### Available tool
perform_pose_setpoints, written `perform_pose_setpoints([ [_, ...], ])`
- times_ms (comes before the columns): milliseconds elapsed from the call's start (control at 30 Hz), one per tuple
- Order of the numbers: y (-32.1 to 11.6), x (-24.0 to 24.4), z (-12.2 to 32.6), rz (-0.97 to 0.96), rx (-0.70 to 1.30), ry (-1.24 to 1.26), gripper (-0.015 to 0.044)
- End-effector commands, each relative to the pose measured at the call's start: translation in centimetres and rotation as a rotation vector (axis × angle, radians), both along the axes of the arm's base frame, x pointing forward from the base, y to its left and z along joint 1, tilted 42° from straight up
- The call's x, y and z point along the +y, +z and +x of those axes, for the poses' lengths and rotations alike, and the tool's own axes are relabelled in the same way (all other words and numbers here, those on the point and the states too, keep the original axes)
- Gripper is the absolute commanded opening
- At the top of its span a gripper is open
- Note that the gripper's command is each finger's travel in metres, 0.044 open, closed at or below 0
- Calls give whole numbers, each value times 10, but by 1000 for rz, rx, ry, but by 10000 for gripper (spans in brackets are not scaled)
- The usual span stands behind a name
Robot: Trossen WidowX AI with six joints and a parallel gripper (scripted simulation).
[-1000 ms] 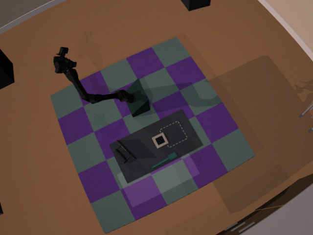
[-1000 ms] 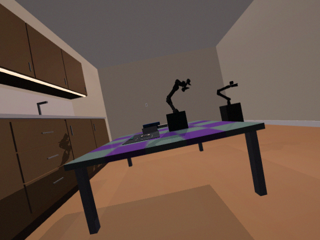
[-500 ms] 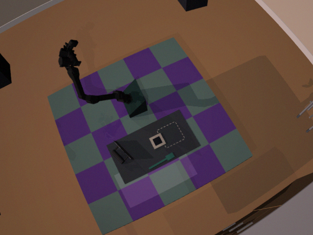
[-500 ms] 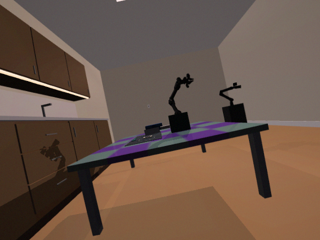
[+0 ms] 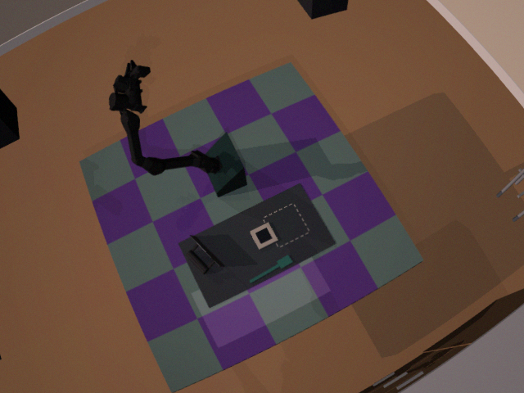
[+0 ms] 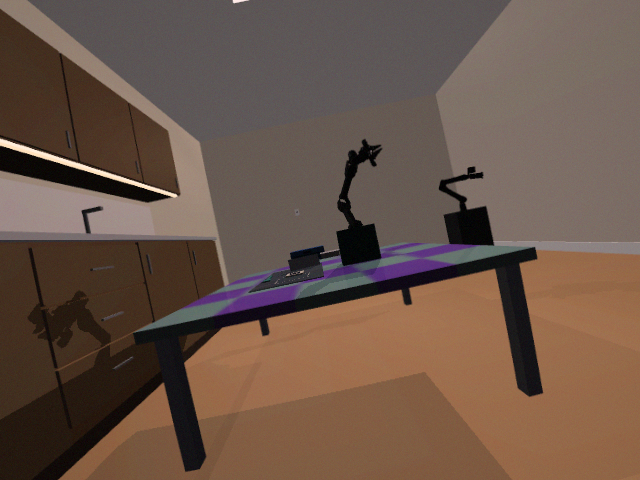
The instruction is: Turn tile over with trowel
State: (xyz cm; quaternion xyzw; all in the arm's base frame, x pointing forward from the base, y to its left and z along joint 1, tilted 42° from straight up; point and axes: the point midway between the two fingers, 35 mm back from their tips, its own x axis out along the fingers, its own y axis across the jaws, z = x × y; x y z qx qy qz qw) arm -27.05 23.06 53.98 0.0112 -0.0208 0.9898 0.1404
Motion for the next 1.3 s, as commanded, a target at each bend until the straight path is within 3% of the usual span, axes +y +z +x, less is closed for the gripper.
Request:
perform_pose_setpoints([
  [0, -9, 27, 19, -4, -24, -110, 100],
  [667, -66, 149, 177, -95, -188, -758, 100],
  [1267, -128, 163, 364, -259, -398, -1313, 100],
])
